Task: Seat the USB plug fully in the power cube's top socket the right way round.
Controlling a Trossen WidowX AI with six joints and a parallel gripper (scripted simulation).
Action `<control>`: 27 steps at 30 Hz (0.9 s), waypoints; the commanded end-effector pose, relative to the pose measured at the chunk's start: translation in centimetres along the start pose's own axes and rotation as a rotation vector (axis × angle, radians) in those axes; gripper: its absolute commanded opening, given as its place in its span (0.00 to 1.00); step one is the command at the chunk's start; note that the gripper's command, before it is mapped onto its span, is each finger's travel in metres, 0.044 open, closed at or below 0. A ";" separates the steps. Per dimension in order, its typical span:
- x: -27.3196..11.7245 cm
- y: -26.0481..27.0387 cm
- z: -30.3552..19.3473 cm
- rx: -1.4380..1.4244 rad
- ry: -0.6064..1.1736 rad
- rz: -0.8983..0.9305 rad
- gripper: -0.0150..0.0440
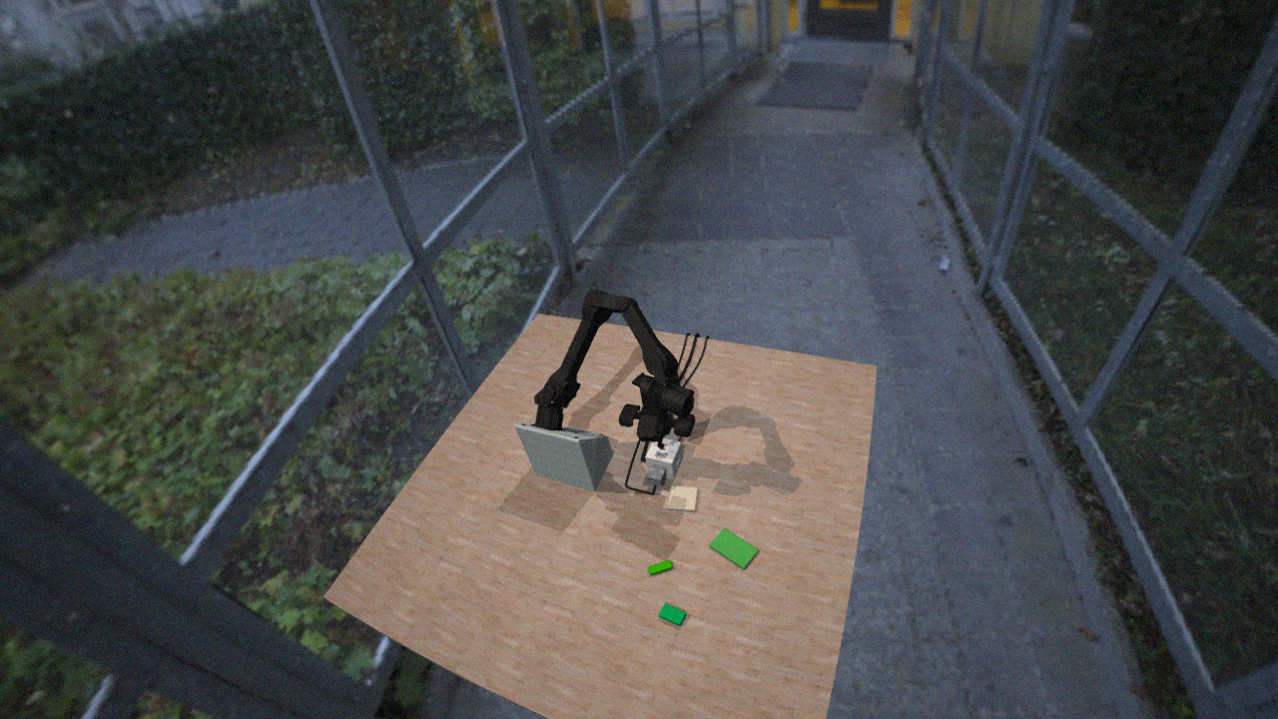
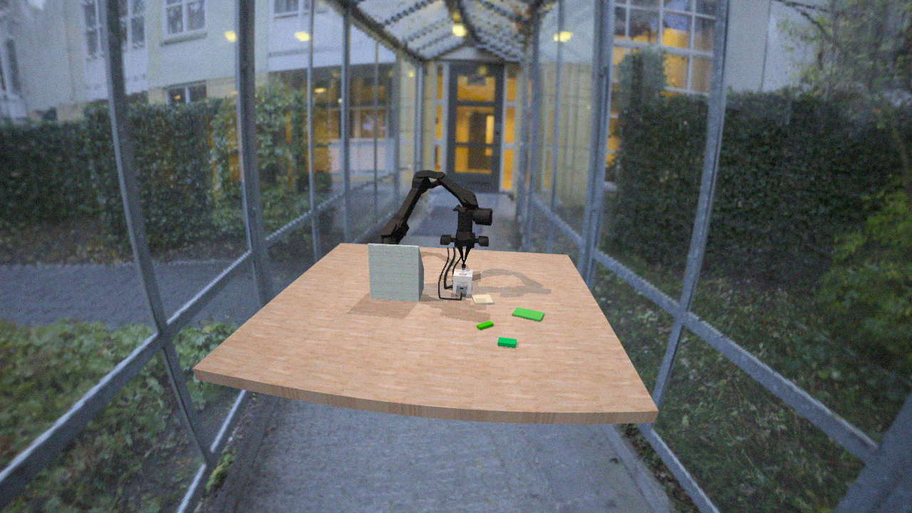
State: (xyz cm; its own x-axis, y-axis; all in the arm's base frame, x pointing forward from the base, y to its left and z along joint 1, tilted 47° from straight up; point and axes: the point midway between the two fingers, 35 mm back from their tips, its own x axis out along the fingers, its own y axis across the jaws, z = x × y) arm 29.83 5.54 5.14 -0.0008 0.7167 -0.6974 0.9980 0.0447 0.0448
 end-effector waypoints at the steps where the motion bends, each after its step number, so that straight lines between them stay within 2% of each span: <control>1: 0.1 0.0 0.1 0.004 -0.006 -0.001 0.25; 27: 0.4 -0.1 0.2 0.019 -0.014 -0.001 0.25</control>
State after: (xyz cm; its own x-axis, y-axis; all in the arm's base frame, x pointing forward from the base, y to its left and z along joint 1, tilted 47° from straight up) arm 29.78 5.68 4.82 -0.0011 0.7108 -0.7033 0.9989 0.0343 0.0332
